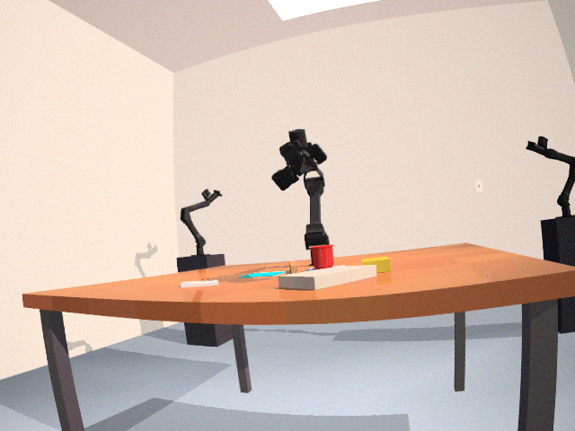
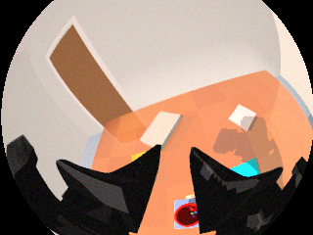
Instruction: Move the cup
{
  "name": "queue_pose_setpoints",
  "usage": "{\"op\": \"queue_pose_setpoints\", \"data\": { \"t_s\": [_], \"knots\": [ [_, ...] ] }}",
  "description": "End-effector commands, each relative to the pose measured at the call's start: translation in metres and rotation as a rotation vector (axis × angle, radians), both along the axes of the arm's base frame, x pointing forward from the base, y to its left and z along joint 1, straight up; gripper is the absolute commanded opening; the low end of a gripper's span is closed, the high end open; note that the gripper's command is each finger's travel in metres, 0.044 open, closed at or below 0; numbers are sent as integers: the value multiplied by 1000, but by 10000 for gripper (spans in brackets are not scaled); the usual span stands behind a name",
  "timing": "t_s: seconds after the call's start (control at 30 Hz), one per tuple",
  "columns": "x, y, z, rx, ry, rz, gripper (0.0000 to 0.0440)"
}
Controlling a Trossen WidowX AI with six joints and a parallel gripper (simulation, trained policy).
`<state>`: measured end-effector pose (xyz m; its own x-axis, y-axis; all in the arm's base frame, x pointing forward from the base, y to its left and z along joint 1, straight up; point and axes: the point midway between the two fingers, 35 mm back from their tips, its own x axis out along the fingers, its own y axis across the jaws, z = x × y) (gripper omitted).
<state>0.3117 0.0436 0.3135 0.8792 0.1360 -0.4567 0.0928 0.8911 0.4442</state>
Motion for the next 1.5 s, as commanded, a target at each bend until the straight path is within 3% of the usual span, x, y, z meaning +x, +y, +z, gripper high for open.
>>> {"op": "queue_pose_setpoints", "data": {
  "t_s": [0.0, 0.8, 1.13, 1.47],
  "knots": [
    [0, 6, -1, 50, 61, -8, 132],
    [-9, 31, -22, 252, 444, -145, 133],
    [-15, 34, -40, 266, 600, -221, 119],
    [-23, 30, -65, 233, 750, -295, 137]
  ]
}}
